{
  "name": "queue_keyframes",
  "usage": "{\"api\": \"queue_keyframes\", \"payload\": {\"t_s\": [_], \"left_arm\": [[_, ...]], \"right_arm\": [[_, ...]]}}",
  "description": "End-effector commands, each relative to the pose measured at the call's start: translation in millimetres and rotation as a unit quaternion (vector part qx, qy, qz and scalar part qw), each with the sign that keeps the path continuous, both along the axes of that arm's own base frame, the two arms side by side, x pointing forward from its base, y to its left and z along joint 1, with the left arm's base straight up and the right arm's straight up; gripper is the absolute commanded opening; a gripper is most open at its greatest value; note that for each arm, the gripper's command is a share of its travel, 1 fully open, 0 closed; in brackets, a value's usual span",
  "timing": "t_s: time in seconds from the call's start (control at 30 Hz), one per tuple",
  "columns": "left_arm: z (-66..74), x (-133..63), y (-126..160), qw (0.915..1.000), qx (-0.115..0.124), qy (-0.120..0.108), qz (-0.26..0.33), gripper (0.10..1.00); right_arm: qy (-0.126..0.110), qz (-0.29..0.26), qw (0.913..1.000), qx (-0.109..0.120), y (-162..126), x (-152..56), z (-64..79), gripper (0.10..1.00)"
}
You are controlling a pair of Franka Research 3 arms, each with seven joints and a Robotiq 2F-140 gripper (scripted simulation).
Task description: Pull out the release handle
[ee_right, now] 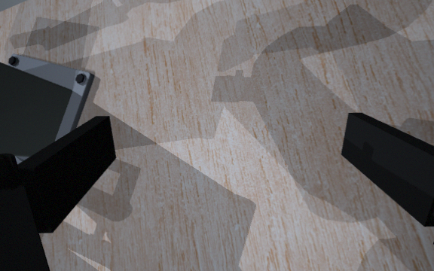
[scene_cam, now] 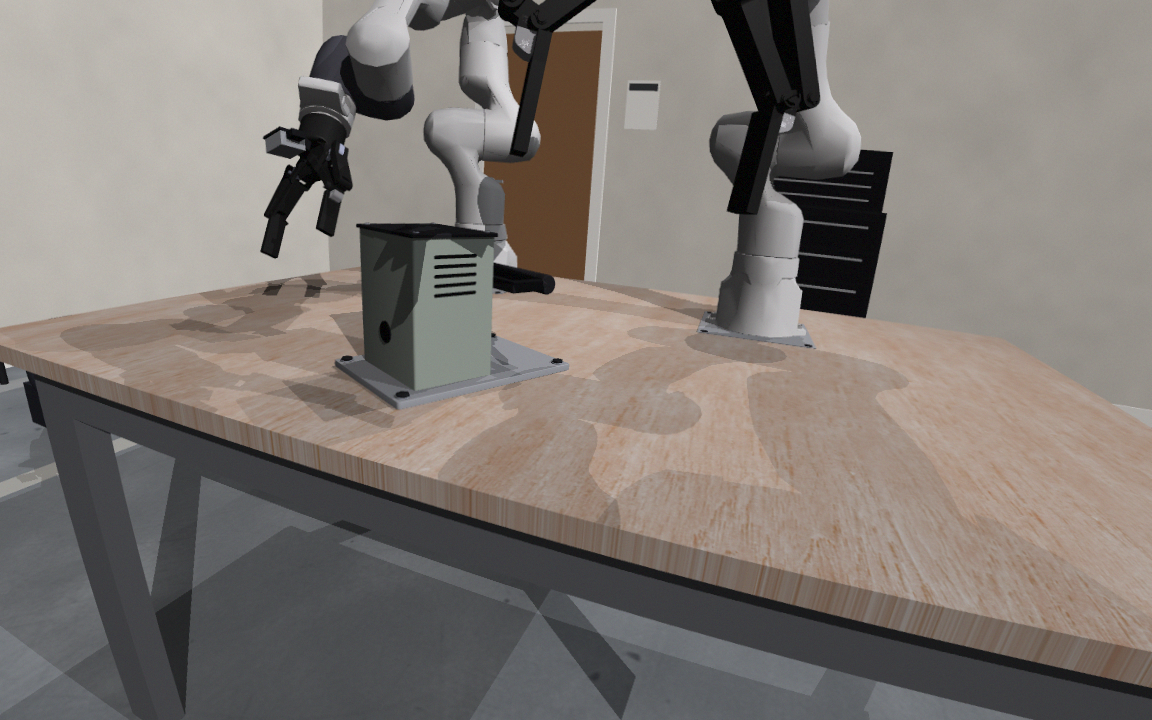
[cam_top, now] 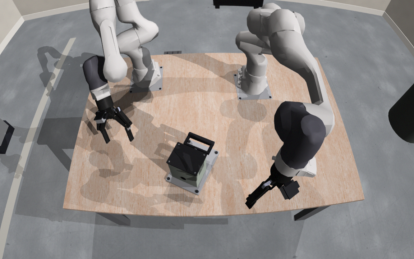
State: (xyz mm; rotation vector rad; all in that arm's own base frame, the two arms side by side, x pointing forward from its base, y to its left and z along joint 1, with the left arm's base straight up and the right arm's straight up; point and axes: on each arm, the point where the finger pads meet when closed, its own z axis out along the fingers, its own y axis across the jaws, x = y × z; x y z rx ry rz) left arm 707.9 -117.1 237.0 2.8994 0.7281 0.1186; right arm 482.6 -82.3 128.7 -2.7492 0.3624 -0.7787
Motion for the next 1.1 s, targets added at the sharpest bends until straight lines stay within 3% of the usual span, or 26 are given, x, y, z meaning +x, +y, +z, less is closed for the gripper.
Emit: {"api": "queue_keyframes", "payload": {"t_s": [0.0, 0.6, 0.67, 0.73, 1.07], "left_arm": [[0.1, 0.0, 0.0, 1.0, 0.0, 0.0, 0.0, 1.0], [0.2, -0.9, -1.4, 1.0, 0.0, 0.0, -0.005, 1.0], [0.3, -6.9, -9.8, 0.9994, 0.002, -0.002, -0.036, 1.0], [0.7, -21.1, -28.5, 0.9944, 0.007, -0.005, -0.105, 1.0], [0.9, -37.2, -47.9, 0.9836, 0.013, -0.009, -0.18, 1.0]], "right_arm": [[0.0, 0.0, 1.0, 0.0, 0.0, 0.1, 0.1, 1.0], [0.0, 0.0, 1.0, 0.0, -0.1, 0.1, 0.2, 1.0], [0.0, -0.001, 1.0, 0.0, -0.6, 0.5, 0.6, 1.0], [-0.001, -0.003, 1.0, 0.002, -2.1, 1.4, 1.7, 1.0], [-0.005, -0.035, 0.9992, 0.019, -27.7, 15.9, 20.3, 1.0]]}}
